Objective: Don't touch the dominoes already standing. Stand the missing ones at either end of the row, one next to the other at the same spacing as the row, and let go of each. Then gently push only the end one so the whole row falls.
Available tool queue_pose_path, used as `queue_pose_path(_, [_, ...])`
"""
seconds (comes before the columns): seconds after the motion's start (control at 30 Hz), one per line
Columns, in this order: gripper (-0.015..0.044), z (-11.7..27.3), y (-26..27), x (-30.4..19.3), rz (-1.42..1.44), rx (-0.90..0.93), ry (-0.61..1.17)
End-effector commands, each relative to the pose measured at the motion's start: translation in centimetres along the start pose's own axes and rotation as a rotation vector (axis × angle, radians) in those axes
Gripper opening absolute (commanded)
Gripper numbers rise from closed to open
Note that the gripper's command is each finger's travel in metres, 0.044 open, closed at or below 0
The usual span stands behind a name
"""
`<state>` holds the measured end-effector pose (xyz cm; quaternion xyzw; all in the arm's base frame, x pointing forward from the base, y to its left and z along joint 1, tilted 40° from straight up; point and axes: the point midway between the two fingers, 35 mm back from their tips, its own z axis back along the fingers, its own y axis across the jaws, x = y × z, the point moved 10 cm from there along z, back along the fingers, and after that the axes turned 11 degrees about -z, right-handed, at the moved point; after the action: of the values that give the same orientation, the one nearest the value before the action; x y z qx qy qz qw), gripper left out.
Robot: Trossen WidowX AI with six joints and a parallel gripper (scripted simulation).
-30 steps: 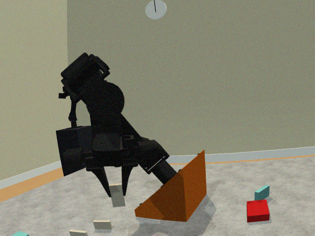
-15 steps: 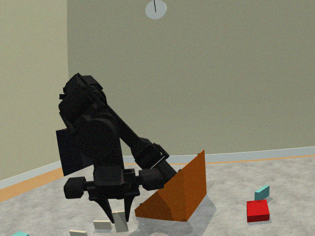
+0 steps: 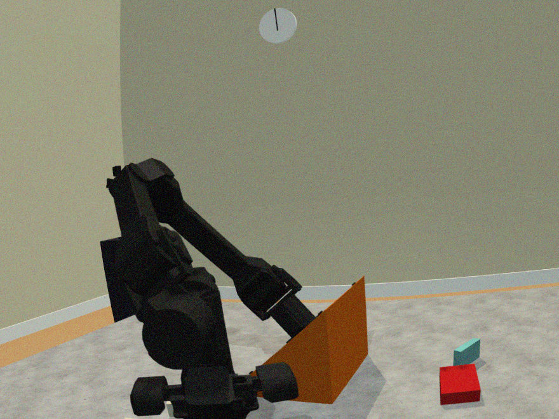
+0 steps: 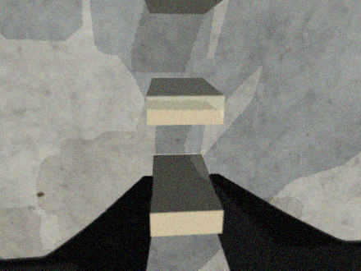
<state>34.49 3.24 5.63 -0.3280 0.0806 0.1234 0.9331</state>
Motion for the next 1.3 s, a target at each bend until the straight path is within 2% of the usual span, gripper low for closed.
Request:
queue_pose_path(0.0, [0.0107, -0.4, 0.1, -0.2, 0.007, -0.008, -0.002])
queue_pose_path(0.27, [0.0107, -0.4, 0.1, -0.2, 0.007, -0.008, -0.002])
queue_pose_path(0.7, [0.0440, -0.4, 0.1, -0.2, 0.007, -0.008, -0.002])
queue_pose_path(0.83, [0.0440, 0.6, 0.1, 0.1, 0.007, -0.006, -0.003])
queue_pose_path(1.1, [0.0440, 12.5, 0.2, -0.1, 0.005, 0.004, -0.003])
queue_pose_path(1.27, [0.0440, 12.8, 0.1, -0.2, 0.018, 0.004, -0.003])
